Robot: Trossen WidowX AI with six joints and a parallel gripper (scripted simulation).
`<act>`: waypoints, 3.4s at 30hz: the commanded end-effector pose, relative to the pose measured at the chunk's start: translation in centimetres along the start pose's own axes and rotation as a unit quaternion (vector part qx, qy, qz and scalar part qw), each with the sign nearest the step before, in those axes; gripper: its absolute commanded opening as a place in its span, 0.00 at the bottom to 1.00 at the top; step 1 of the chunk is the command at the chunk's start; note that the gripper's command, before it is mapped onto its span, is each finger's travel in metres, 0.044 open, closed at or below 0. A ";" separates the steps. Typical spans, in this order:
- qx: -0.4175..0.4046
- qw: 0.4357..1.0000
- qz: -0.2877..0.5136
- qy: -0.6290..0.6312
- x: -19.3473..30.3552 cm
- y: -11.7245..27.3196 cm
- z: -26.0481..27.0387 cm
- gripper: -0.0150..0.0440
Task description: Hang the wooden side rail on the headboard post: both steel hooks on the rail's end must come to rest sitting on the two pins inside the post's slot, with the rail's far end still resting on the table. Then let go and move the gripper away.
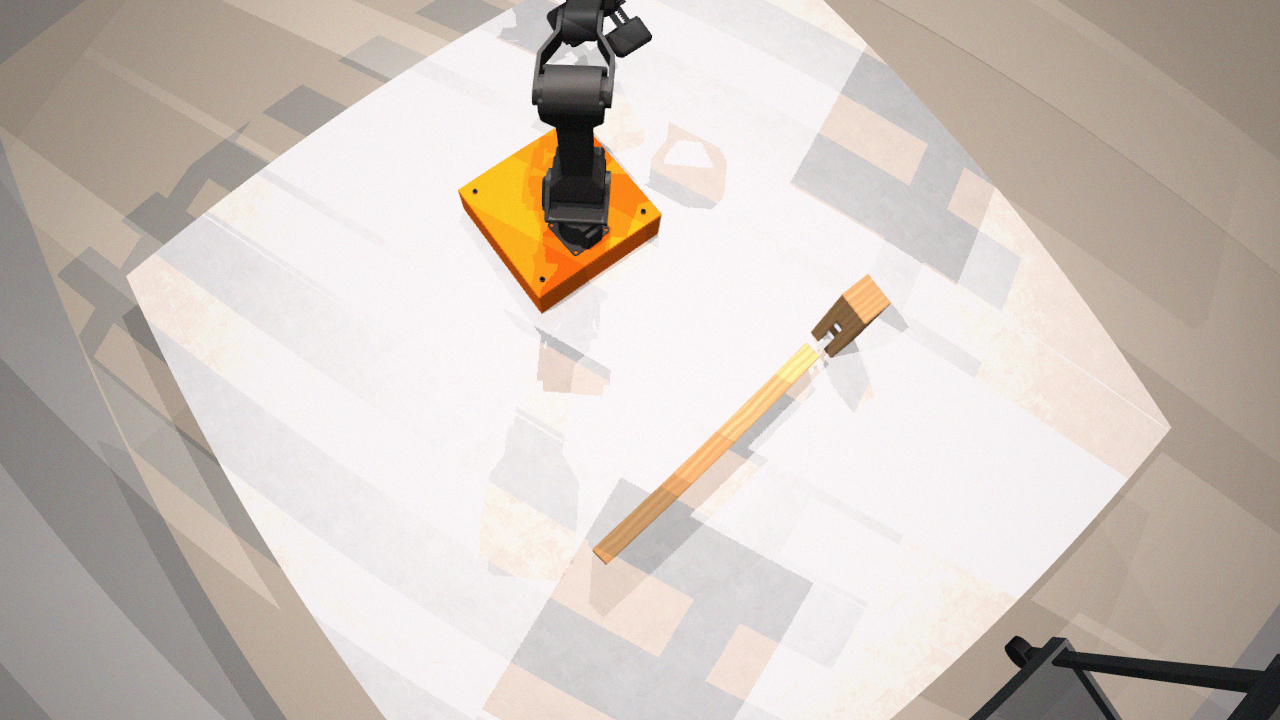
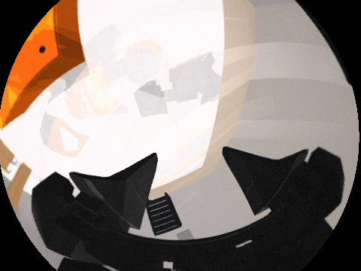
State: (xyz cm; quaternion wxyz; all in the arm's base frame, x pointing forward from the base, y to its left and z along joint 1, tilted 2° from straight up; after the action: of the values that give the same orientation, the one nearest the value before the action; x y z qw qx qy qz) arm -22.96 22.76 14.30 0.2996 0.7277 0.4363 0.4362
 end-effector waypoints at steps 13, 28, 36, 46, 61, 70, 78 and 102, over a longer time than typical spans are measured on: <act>0.000 1.000 0.000 0.000 4.7 10.8 -5.2 1.00; -0.015 0.894 0.068 -0.443 9.5 9.7 1.0 1.00; 0.000 0.659 0.128 -0.741 12.4 9.9 7.3 1.00; 0.064 0.272 0.180 -0.943 14.2 10.9 14.4 1.00; 0.182 -0.244 0.190 -0.933 14.3 12.9 22.8 1.00; 0.258 -0.522 0.162 -0.797 13.2 14.4 27.4 1.00; 0.320 -0.717 0.113 -0.608 11.7 15.8 31.2 1.00; 0.411 -0.888 -0.138 0.156 3.9 20.1 40.2 1.00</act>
State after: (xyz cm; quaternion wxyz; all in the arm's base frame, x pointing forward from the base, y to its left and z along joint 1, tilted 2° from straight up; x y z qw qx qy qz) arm 18.24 20.36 16.16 0.4424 0.4070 0.3061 0.7382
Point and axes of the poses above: the point midway between the two fingers, 35 mm back from their tips, its own y axis back along the fingers, its own z axis across the jaws, x = y × z, the point moved 5 cm from there along y, back along the fingers, and after that the axes turned 2 degrees about -y, right-handed, at the moved point
